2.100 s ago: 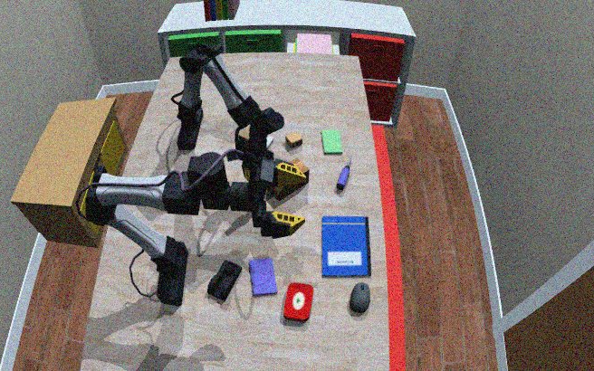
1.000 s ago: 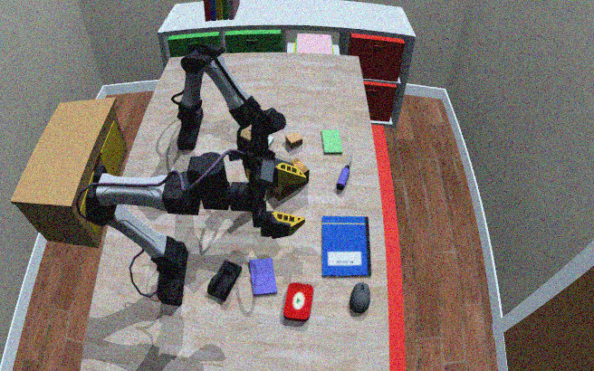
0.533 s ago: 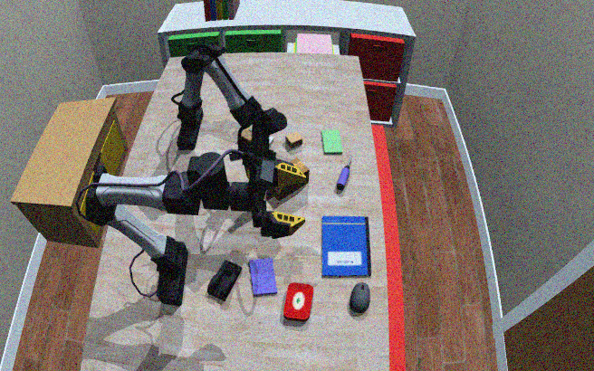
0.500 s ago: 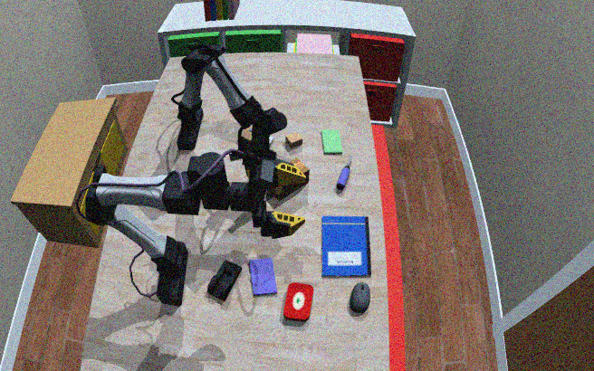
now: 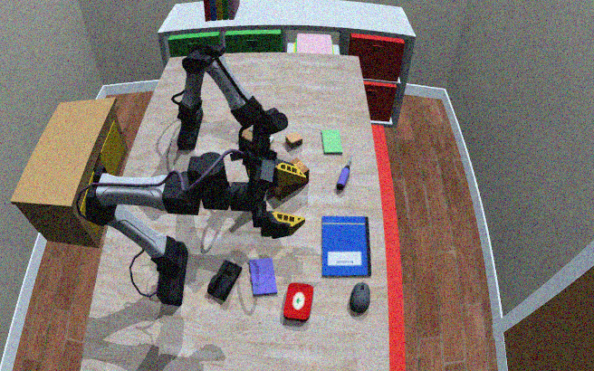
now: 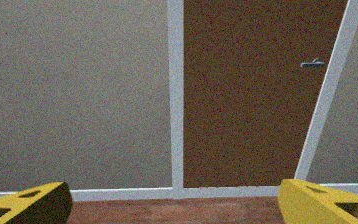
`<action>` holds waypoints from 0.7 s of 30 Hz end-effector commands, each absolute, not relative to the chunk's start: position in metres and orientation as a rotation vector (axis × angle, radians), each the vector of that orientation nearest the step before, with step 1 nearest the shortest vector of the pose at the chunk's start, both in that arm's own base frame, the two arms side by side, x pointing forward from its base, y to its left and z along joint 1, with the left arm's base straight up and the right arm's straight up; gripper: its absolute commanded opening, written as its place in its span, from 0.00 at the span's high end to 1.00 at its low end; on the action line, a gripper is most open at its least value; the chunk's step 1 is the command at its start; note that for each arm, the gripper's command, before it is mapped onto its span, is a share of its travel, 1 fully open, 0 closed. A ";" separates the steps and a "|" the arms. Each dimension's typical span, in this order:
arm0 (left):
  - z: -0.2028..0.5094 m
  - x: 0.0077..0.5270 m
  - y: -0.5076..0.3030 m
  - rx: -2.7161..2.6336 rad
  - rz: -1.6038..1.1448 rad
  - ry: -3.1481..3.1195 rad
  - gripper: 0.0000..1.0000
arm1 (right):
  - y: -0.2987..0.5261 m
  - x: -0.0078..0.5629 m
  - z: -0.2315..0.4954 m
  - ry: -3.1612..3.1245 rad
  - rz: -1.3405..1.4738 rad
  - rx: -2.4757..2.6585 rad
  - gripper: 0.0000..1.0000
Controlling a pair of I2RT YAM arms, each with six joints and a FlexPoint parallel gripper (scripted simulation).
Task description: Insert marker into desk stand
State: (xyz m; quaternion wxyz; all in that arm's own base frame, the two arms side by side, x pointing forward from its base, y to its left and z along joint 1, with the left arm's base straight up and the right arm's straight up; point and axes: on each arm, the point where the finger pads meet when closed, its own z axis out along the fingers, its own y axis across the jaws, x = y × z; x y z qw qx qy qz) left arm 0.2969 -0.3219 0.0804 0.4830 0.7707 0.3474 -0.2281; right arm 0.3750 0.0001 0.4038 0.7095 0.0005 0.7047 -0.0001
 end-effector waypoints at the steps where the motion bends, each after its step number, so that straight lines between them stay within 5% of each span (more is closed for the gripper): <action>1: 0.084 0.307 -0.323 1.868 -0.547 0.828 1.00 | 0.004 0.374 0.409 1.545 0.009 -0.017 0.00; 21: 0.087 0.310 -0.321 1.863 -0.538 0.817 1.00 | 0.004 0.374 0.409 1.545 0.009 -0.017 0.00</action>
